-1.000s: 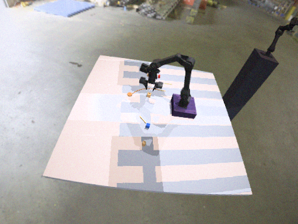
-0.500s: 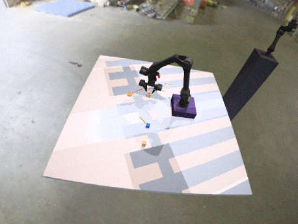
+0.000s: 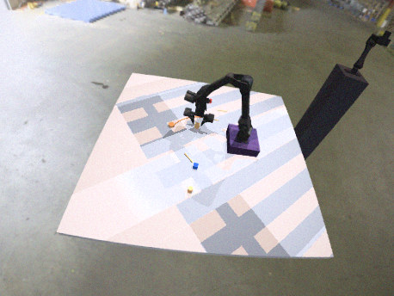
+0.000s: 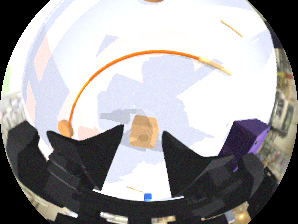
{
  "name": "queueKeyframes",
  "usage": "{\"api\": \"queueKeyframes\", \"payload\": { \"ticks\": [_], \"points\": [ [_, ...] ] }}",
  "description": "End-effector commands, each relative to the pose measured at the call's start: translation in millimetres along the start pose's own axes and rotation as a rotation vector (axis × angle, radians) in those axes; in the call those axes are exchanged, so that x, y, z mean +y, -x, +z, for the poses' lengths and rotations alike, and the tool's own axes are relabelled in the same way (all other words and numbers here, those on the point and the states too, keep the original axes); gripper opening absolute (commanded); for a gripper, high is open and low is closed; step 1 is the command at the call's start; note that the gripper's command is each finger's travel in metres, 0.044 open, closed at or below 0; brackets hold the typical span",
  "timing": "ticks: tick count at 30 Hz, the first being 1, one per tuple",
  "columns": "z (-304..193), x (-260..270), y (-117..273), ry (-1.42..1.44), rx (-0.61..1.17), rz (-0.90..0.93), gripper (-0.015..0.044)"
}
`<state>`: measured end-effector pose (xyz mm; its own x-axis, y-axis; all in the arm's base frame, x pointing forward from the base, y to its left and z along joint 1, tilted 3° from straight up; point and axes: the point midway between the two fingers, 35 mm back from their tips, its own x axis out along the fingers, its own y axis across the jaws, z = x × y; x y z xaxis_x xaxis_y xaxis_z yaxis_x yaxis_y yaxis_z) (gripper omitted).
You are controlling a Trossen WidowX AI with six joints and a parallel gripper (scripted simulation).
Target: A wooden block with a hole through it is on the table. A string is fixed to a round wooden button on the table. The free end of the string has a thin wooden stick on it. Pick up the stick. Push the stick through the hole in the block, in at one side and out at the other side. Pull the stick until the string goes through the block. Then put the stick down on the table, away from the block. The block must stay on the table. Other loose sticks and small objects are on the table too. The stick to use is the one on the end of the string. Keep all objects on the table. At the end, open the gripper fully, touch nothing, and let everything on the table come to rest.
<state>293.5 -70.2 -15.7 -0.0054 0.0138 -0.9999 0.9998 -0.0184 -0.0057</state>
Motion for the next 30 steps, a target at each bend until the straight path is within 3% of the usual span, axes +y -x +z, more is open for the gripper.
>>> {"api": "queueKeyframes", "payload": {
  "ticks": [1,2,9,15,30],
  "points": [
    [-1.0,-0.8,-2.5,-0.003,0.005,-0.002,0.0239],
    [-1.0,-0.8,-2.5,-0.003,0.005,-0.002,0.0239],
    [-0.1,-0.4,-0.9,0.0,0.0,-0.002,0.0055],
    [-0.1,-0.4,-0.9,0.0,0.0,-0.002,0.0],
    [0.0,-0.4,5.8,-0.001,0.0,-0.002,0.0]
  ]
}}
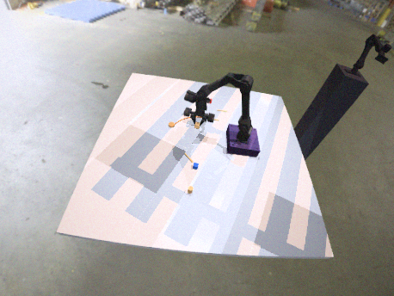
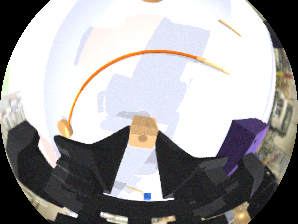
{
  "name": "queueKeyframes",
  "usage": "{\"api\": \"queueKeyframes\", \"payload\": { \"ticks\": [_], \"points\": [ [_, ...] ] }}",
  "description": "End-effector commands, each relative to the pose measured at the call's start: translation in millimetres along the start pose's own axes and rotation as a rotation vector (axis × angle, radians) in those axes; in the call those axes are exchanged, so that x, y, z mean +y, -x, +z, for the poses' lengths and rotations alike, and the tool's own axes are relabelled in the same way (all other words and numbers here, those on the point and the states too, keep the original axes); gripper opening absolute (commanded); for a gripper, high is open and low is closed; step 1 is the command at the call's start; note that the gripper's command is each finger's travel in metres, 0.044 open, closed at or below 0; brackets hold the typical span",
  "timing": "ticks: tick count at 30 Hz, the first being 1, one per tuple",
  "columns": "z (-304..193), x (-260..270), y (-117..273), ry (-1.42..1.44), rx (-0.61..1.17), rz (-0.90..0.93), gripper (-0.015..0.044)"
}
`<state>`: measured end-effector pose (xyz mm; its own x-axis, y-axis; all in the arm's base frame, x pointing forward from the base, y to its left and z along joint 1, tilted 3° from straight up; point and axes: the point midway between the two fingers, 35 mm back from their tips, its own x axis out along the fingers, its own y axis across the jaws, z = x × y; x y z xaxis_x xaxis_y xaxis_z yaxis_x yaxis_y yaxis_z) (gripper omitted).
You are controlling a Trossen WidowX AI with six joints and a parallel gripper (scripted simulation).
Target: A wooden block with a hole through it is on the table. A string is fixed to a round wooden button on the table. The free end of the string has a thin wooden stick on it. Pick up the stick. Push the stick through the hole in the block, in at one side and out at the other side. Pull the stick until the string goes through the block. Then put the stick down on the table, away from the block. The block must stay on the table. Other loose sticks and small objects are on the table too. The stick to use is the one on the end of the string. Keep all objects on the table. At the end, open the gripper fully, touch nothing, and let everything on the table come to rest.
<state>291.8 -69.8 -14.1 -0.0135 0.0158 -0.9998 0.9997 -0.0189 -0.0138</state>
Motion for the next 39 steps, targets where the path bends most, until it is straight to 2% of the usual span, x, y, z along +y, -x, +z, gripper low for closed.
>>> {"api": "queueKeyframes", "payload": {
  "ticks": [1,19,39],
  "points": [
    [0.3,1.3,4.8,0.0,-0.001,0.006,0.0],
    [0.1,1.1,12.1,0.0,-0.005,0.005,0.0],
    [-20.6,0.7,4.5,-0.002,-0.354,-0.005,0.0]
  ]
}}
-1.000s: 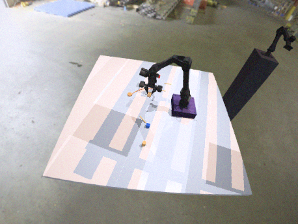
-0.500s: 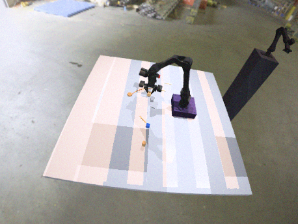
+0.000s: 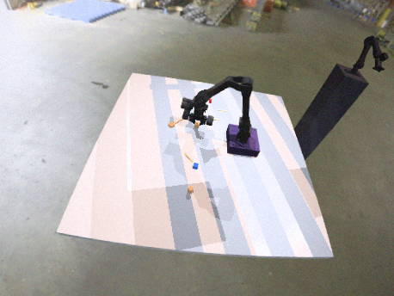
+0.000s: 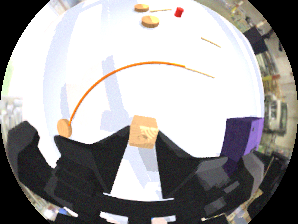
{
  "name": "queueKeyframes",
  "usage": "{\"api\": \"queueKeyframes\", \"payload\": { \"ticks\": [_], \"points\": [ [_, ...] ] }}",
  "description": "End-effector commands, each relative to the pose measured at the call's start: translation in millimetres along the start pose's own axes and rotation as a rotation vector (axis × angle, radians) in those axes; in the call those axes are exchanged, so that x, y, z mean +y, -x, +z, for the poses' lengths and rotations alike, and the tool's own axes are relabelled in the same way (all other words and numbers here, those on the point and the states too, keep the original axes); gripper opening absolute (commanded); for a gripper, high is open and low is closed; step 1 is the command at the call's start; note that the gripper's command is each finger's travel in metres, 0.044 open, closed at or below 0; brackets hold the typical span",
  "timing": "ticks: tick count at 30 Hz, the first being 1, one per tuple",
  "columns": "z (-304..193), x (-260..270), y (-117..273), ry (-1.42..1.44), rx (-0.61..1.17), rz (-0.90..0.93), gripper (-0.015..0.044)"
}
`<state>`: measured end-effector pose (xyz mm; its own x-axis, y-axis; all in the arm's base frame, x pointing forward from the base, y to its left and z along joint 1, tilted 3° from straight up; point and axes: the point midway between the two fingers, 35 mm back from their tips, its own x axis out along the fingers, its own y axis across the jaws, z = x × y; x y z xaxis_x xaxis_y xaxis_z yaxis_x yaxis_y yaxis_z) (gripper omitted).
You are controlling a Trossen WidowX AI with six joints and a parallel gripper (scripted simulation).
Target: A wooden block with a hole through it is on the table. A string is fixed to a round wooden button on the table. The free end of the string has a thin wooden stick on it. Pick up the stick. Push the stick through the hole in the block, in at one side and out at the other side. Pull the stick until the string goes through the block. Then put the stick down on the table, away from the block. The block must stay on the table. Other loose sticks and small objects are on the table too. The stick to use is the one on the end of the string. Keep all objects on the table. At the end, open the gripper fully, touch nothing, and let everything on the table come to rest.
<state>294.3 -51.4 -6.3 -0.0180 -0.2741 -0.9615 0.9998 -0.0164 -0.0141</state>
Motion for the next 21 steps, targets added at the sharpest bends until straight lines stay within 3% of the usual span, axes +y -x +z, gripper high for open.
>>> {"api": "queueKeyframes", "payload": {
  "ticks": [1,21],
  "points": [
    [-4.2,-1.4,-2.6,-0.004,-0.082,-0.007,0.0],
    [-24.2,-1.6,-5.4,-0.005,-0.394,-0.002,0.0]
  ]
}}
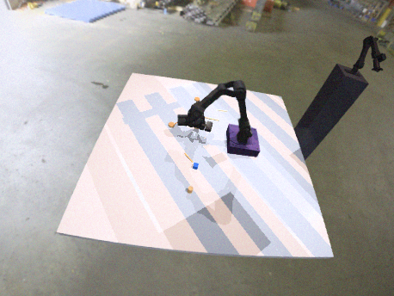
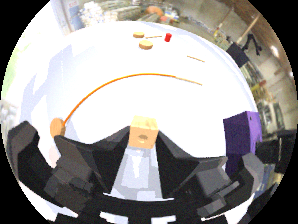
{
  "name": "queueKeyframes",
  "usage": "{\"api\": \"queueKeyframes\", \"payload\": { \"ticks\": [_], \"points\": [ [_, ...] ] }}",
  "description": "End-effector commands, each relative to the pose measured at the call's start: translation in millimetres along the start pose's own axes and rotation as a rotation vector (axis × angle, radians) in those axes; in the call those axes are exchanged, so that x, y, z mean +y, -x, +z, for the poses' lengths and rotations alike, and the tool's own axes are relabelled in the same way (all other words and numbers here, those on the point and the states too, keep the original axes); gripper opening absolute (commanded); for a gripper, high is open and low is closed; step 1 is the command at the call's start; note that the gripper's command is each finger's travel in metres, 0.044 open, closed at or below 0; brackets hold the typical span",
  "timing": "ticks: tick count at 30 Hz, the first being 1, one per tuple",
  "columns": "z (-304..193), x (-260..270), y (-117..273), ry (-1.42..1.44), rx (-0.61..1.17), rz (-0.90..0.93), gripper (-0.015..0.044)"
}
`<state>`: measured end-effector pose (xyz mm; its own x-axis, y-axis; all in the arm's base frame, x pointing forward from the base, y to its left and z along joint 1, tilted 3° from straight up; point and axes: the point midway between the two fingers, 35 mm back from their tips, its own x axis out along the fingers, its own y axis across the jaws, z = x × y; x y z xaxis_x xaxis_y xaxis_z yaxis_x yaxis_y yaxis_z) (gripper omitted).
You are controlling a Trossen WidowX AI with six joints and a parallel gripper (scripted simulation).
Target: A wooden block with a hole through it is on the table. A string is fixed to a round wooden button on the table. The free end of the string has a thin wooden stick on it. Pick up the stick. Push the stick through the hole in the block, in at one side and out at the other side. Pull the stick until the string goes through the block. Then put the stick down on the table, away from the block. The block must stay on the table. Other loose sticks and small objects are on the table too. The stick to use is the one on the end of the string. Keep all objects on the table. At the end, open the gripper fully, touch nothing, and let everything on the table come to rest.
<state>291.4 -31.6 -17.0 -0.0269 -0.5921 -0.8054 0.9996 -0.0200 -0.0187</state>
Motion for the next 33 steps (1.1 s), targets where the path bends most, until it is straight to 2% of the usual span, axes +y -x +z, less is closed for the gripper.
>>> {"api": "queueKeyframes", "payload": {
  "ticks": [1,16,17,25,30,33],
  "points": [
    [-2.8,1.4,0.3,-0.005,-0.047,0.001,0.0],
    [-15.2,0.7,1.9,-0.007,-0.264,-0.006,0.0],
    [-11.7,0.0,2.2,-0.008,-0.211,-0.009,0.0026],
    [-11.8,0.3,4.7,-0.008,-0.211,-0.009,0.0236],
    [-10.2,1.1,64.2,-0.01,-0.213,-0.008,0.0239],
    [-10.0,0.8,66.9,-0.01,-0.214,-0.008,0.0239]
  ]
}}
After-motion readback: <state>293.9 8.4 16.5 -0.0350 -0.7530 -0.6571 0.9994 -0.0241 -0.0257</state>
